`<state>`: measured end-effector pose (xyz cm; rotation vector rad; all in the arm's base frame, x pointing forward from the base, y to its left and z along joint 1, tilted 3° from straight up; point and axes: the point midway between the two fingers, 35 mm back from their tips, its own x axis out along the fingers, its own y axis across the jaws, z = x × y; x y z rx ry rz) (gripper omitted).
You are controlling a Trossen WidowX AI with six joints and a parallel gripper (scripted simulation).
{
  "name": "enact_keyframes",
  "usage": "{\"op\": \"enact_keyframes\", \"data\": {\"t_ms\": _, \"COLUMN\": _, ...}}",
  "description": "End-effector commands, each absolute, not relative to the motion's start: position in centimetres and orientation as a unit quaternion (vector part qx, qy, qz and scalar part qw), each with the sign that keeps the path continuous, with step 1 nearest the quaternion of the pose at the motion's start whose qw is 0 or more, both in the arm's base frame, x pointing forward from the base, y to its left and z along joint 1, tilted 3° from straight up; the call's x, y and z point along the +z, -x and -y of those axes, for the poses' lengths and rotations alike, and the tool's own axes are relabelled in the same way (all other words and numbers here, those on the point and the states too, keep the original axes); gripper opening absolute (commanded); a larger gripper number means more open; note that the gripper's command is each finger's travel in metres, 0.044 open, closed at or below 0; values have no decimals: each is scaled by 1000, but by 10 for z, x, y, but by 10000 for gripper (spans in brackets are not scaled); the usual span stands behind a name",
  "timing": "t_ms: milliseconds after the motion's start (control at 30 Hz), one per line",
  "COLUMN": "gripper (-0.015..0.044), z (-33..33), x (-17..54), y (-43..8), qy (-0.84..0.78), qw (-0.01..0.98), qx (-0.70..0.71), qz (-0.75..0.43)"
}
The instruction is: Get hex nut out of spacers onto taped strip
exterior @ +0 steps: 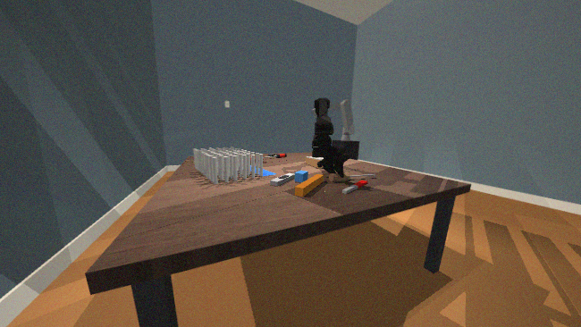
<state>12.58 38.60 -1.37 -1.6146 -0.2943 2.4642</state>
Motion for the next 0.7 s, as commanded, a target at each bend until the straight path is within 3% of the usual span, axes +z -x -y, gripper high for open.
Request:
{"op": "enact_keyframes", "data": {"t_ms": 0, "gripper": 208, "z": -385, "x": -15, "y": -125, "qy": 542, "qw": 91, "qx": 830, "qz": 98}}
{"op": "enact_keyframes", "data": {"t_ms": 267, "gripper": 154, "z": -385, "x": -15, "y": -125, "qy": 542, "qw": 91, "qx": 830, "qz": 98}}
{"op": "enact_keyframes", "data": {"t_ms": 467, "gripper": 0, "z": -389, "x": 1, "y": -127, "qy": 542, "qw": 92, "qx": 830, "qz": 95}}
{"op": "enact_keyframes", "data": {"t_ms": 667, "gripper": 0, "z": -395, "x": 37, "y": -130, "qy": 542, "qw": 92, "qx": 830, "qz": 96}}
